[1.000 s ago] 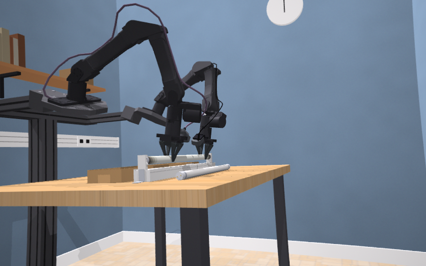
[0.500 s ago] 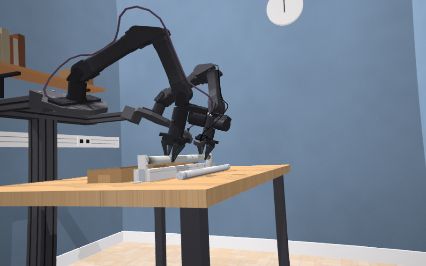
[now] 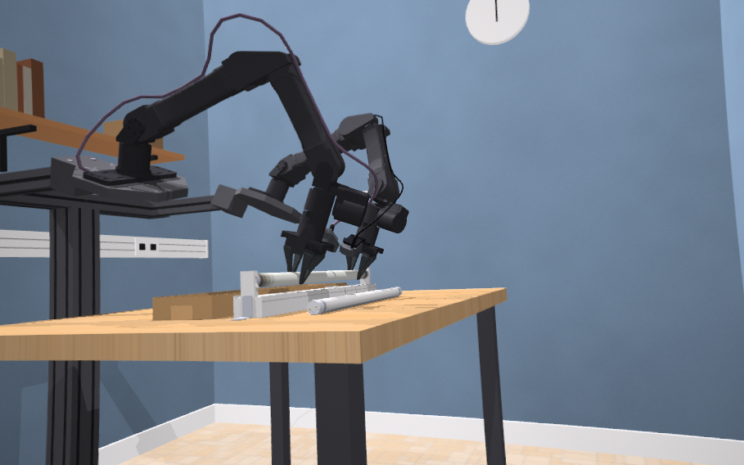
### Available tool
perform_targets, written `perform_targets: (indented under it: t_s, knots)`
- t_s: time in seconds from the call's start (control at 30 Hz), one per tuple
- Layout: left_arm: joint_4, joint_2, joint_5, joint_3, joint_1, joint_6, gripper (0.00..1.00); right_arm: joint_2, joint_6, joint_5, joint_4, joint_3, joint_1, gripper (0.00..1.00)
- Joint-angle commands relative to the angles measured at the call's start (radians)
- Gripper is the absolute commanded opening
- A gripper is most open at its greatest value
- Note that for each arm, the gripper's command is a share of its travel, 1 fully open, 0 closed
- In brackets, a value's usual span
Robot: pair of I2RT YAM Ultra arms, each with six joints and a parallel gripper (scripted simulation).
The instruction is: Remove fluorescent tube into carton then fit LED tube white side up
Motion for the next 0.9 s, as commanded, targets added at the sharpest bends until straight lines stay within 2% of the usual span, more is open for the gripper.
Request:
perform_targets:
  t_s: [0.0,0.53,0.63,0.67,0.87]
  knots:
    - [-0.001,0.015,0.011,0.046,-0.006,0.003,0.11,0.003,0.012,-0.015,0.000,0.050,0.009,0.11]
    - [-0.235,0.102,0.059,0.223,0.026,-0.009,0.11,0.102,0.026,-0.048,-0.239,0.226,-0.014,0.11]
    - [-0.191,0.104,0.049,0.226,0.008,-0.003,0.11,0.098,0.024,-0.041,-0.193,0.229,0.001,0.11]
    - [-0.262,0.118,0.065,0.254,0.024,-0.009,0.11,0.118,0.027,-0.052,-0.265,0.256,-0.014,0.11]
    - [-0.324,0.159,0.078,0.333,0.032,-0.005,0.11,0.160,0.030,-0.062,-0.330,0.334,-0.027,0.11]
